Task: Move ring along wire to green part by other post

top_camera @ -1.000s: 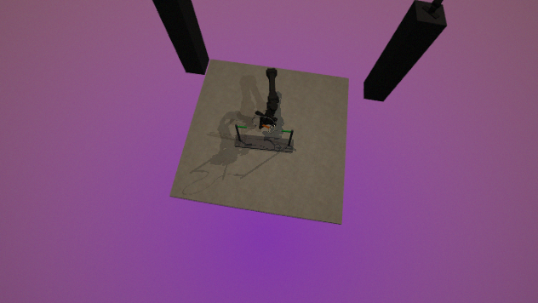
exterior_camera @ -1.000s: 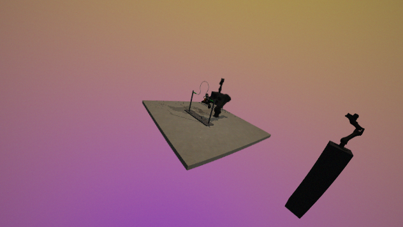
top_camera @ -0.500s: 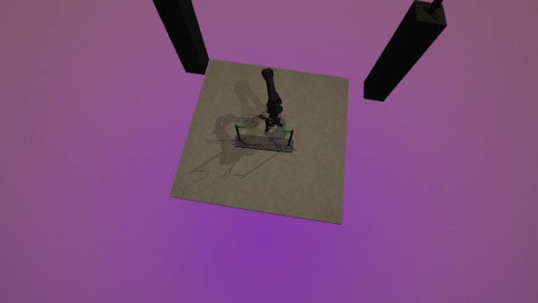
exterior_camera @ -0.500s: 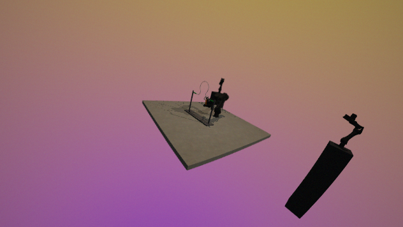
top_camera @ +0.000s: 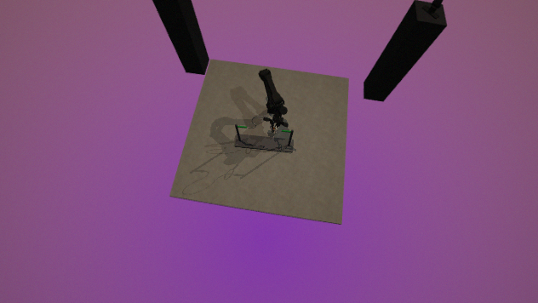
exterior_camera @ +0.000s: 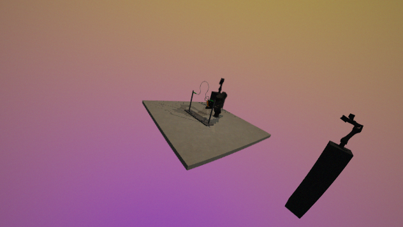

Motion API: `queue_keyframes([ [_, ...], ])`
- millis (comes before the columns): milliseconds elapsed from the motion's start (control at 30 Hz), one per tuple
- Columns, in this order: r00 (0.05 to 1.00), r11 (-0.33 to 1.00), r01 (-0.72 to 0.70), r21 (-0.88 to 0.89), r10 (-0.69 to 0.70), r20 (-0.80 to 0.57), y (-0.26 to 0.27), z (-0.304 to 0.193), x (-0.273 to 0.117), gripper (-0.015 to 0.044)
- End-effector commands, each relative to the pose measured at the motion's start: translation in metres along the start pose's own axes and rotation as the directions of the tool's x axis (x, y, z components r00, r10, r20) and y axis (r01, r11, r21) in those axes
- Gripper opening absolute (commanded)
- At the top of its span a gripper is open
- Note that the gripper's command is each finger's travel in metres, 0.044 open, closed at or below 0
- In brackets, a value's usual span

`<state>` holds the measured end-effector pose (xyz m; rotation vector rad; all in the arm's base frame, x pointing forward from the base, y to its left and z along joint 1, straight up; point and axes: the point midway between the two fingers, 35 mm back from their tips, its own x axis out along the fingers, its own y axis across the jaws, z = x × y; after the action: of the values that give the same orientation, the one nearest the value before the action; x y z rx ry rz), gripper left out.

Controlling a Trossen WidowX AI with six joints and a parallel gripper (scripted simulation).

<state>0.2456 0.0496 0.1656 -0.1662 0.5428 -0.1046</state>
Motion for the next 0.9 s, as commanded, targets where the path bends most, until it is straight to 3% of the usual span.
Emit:
queue_keyframes([
  [0,1.0,0.999,-0.026,0.036,0.026,-0.01,0.009,0.0,0.0,-0.015],
  [867,0.997,0.99,-0.075,0.116,0.077,-0.012,0.046,0.003,-0.007,-0.015],
])
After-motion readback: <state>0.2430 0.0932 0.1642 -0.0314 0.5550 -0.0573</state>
